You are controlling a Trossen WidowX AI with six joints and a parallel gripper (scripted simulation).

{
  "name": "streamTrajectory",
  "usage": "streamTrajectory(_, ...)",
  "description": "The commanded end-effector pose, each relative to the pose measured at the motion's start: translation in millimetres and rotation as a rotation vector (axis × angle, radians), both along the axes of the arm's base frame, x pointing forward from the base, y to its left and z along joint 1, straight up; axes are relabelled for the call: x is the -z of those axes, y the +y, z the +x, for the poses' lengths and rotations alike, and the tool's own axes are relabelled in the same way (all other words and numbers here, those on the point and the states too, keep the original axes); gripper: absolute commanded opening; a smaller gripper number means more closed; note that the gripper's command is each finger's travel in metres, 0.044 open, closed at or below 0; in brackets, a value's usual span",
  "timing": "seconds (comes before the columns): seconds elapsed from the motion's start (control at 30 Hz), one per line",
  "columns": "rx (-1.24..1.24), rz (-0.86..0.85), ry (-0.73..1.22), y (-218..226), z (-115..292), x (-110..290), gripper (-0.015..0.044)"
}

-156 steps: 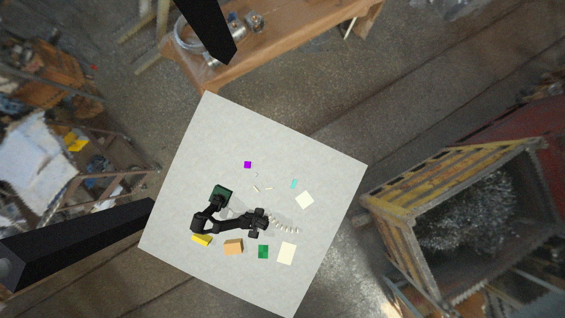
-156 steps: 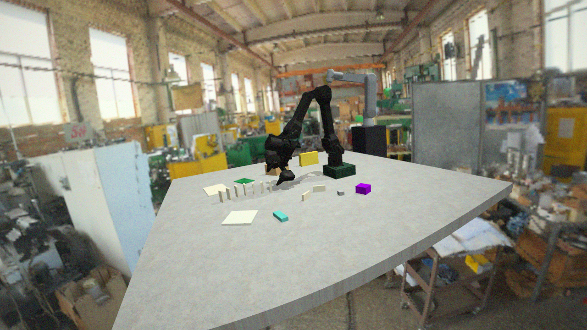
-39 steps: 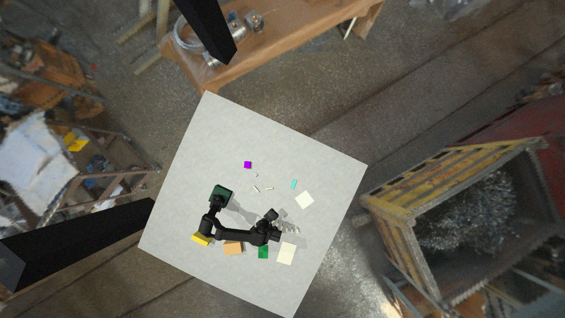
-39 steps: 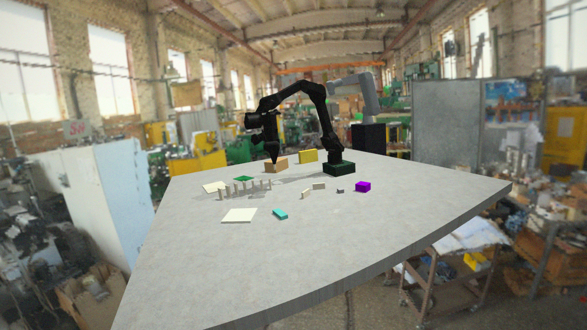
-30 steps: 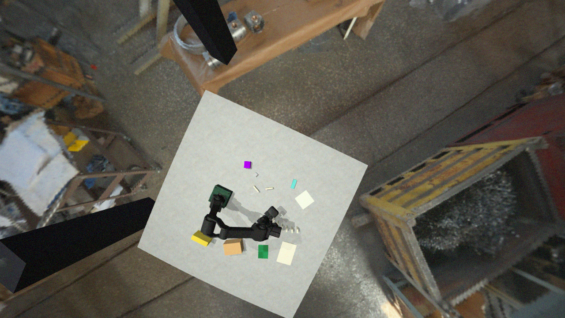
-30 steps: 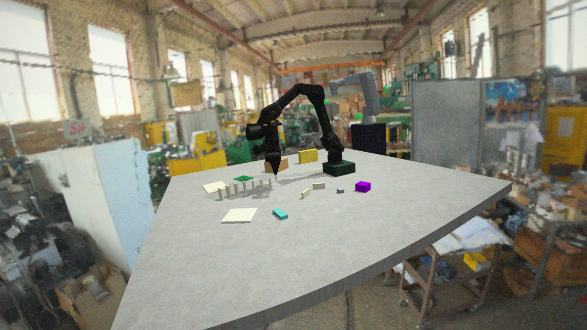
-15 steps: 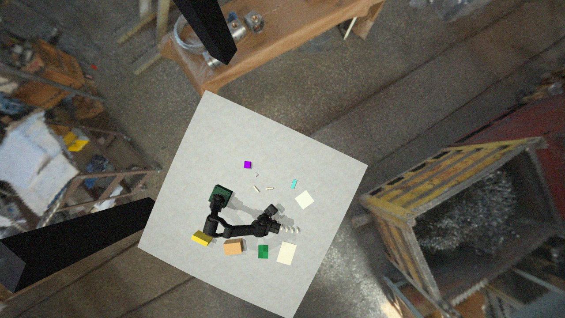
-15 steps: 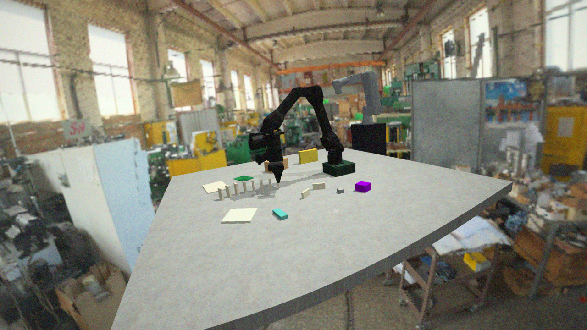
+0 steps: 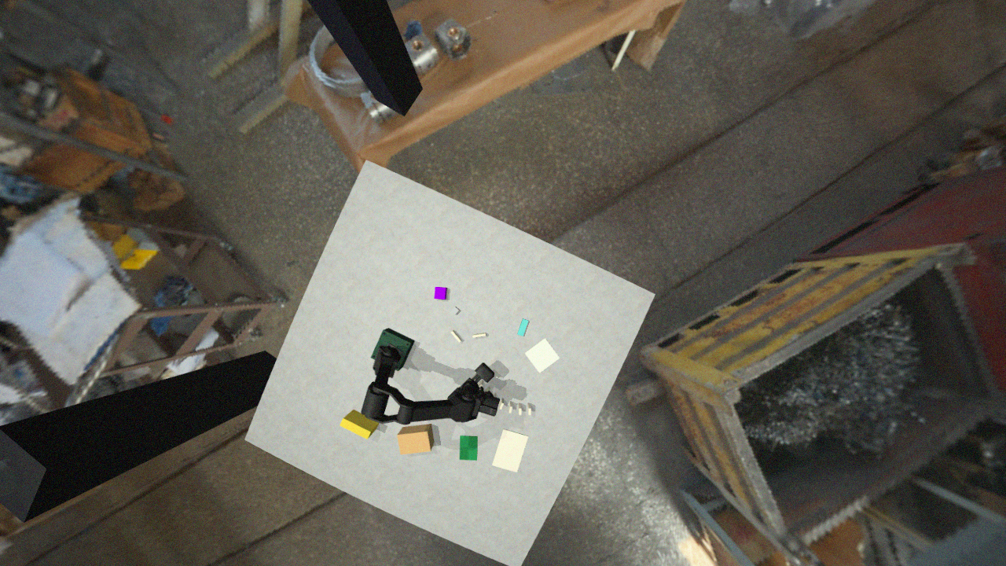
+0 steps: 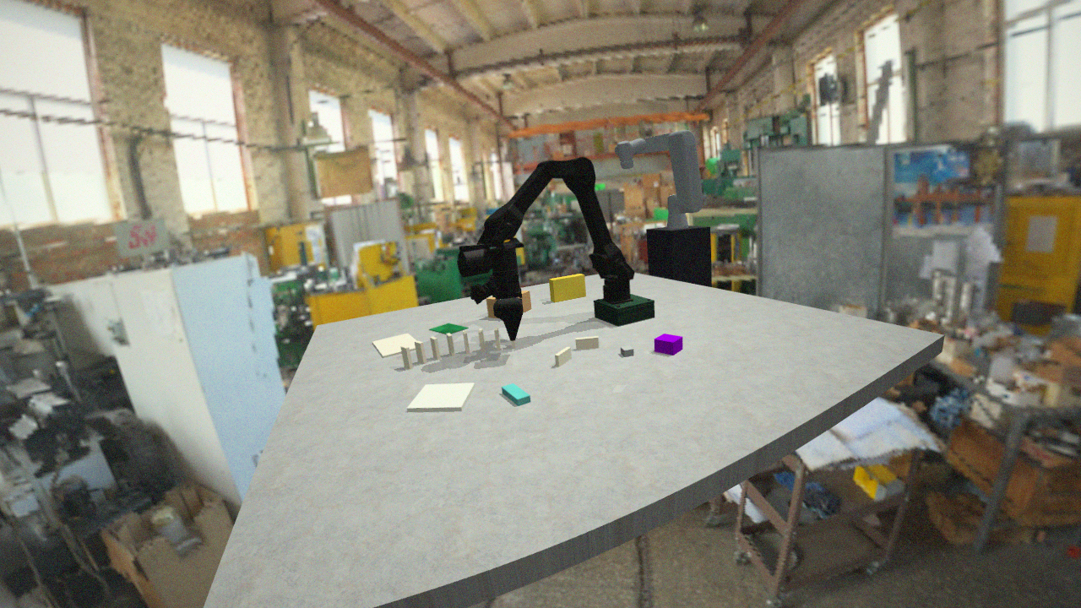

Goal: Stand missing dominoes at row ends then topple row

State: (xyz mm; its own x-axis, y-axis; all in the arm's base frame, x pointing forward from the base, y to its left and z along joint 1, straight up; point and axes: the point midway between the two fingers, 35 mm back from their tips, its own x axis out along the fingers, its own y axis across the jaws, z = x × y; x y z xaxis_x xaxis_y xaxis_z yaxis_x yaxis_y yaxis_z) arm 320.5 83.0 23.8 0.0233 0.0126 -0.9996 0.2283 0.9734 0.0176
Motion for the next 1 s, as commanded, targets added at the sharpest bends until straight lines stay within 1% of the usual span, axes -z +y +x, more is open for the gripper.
streamTrajectory(0.0, 0.006, 0.002, 0.0, 0, 0, 0, 0.044)
streamTrajectory(0.07, 0.006, 0.002, 0.0, 0, 0, -2, 0.044)
streamTrajectory(0.1, 0.005, 0.002, 0.0, 1, 2, -10, 0.044)
streamTrajectory(0.2, 0.003, 0.001, -0.001, 1, 6, -55, 0.044)
streamTrajectory(0.33, 0.0, 0.0, 0.0, -1, 0, -119, 0.044)
streamTrajectory(0.4, 0.0, 0.0, 0.0, -2, -3, -130, 0.044)
streamTrajectory(0.57, 0.0, 0.0, 0.0, -2, -3, -130, 0.044)
streamTrajectory(0.63, -0.054, -0.001, -0.001, 8, -3, -126, 0.044)
streamTrajectory(0.8, -0.463, -0.003, -0.007, 86, -18, -94, 0.044)
streamTrajectory(0.97, -0.871, -0.005, -0.013, 158, -55, -62, 0.044)
